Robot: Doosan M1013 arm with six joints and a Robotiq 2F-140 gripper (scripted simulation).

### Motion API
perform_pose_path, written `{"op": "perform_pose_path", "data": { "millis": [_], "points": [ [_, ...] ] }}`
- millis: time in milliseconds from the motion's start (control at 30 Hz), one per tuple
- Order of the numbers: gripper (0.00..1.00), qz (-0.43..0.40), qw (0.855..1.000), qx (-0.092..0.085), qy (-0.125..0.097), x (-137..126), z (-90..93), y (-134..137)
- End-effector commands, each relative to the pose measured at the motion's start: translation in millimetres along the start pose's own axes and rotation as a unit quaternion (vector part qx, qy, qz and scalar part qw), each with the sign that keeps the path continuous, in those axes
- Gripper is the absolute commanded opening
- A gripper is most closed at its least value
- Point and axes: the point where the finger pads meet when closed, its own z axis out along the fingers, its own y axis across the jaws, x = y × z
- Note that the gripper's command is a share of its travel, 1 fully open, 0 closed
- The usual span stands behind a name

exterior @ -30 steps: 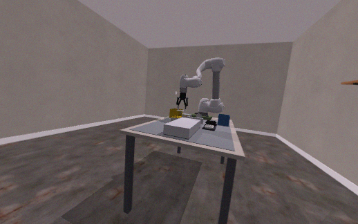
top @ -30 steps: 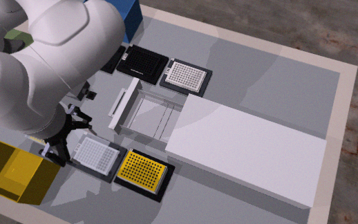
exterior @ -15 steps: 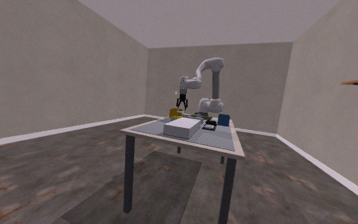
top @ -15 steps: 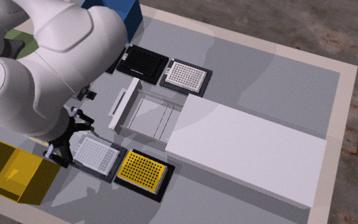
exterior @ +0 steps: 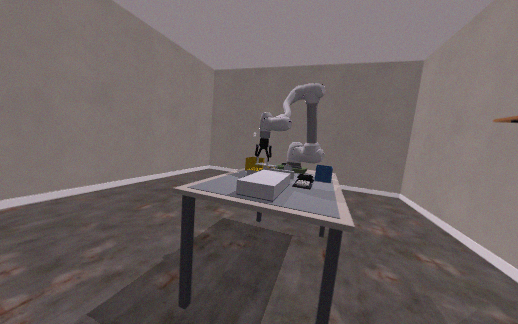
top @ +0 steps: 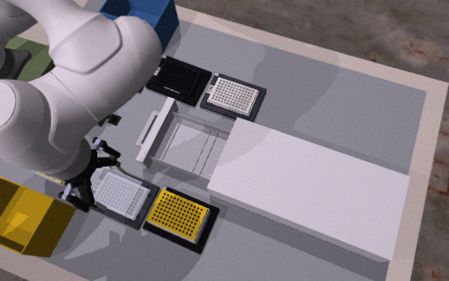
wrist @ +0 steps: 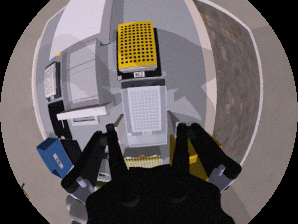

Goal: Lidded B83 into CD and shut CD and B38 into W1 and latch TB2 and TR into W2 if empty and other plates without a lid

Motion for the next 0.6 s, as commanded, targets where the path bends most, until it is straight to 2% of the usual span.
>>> {"op": "perform_pose_path", "data": {
  "millis": [0, 567],
  "points": [
    [0.0, 0.0, 1.0, 0.0, 0.0, 0, 3.3, 0],
    [0.0, 0.0, 1.0, 0.0, 0.0, 0, 23.3, 0]
  ]
}}
